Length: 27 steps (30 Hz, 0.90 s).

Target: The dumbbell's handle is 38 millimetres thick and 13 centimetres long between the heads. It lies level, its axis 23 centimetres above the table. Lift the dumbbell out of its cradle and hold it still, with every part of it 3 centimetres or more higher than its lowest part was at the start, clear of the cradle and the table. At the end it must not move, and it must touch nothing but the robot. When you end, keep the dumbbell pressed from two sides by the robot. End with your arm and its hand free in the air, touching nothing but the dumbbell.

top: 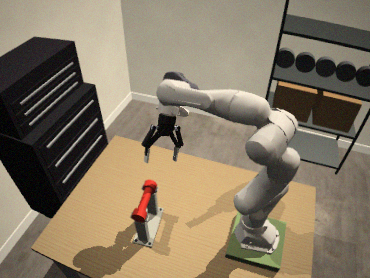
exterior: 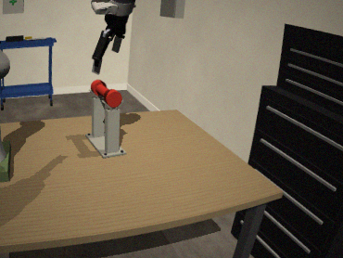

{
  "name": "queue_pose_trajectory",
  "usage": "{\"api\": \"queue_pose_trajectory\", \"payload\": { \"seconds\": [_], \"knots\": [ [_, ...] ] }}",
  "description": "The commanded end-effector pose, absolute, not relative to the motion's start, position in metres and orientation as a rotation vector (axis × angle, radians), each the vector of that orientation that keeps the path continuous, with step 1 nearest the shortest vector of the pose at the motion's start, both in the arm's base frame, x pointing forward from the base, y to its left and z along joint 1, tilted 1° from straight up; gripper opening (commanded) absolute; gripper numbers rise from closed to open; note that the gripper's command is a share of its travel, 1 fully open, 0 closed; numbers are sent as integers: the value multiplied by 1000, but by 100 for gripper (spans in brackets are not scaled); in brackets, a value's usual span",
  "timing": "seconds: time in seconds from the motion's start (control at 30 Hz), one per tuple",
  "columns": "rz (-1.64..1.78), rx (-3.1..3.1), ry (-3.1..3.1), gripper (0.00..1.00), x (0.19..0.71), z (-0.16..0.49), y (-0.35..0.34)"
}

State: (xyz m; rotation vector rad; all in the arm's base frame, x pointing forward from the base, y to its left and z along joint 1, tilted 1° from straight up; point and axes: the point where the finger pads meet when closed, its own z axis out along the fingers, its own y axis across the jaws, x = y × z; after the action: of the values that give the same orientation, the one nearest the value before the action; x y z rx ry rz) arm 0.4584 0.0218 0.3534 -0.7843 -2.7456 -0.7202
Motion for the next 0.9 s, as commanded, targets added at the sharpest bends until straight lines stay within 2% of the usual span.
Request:
{"api": "queue_pose_trajectory", "payload": {
  "seconds": [0.0, 0.17, 0.33, 0.87],
  "knots": [
    [-546, -1142, -2641, 100, 469, 348, 40],
    [-521, -1192, -2623, 100, 469, 348, 40],
    [-371, -1368, -2609, 100, 475, 338, 78],
    [-174, -1679, -2541, 100, 479, 320, 120]
  ]
}}
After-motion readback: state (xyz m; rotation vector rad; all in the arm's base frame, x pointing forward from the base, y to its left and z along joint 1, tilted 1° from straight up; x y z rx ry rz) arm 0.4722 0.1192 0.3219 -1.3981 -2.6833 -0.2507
